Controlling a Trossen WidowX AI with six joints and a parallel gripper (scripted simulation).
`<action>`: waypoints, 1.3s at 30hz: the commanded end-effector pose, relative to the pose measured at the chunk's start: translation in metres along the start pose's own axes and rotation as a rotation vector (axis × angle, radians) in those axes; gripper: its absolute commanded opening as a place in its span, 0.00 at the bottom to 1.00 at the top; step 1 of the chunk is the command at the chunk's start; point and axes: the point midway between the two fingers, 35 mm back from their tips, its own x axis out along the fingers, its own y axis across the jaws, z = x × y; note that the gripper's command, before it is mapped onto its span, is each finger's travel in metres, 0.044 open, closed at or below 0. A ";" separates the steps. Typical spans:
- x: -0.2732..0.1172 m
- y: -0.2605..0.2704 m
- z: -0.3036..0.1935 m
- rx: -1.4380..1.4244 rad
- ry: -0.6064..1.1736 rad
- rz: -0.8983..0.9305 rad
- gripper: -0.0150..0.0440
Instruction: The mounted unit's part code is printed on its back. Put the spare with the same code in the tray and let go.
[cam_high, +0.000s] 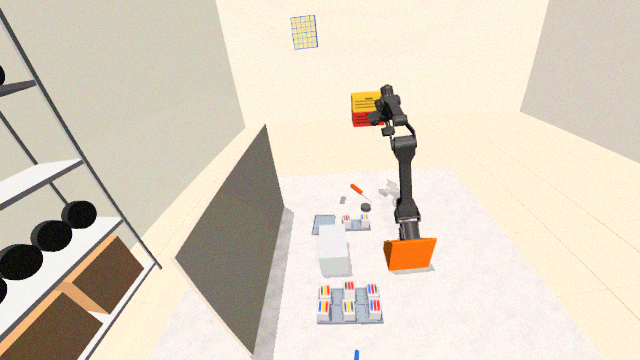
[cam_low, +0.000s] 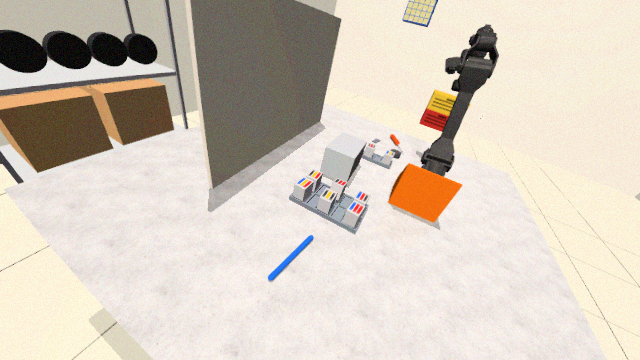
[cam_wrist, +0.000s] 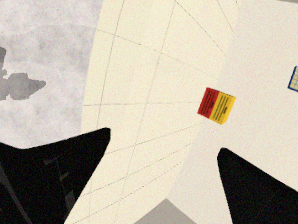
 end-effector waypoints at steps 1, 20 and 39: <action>0.000 0.000 0.000 0.000 0.000 0.000 0.98; 0.076 0.098 0.122 0.528 -0.313 0.485 1.00; -0.032 0.250 0.364 0.543 -0.207 1.213 1.00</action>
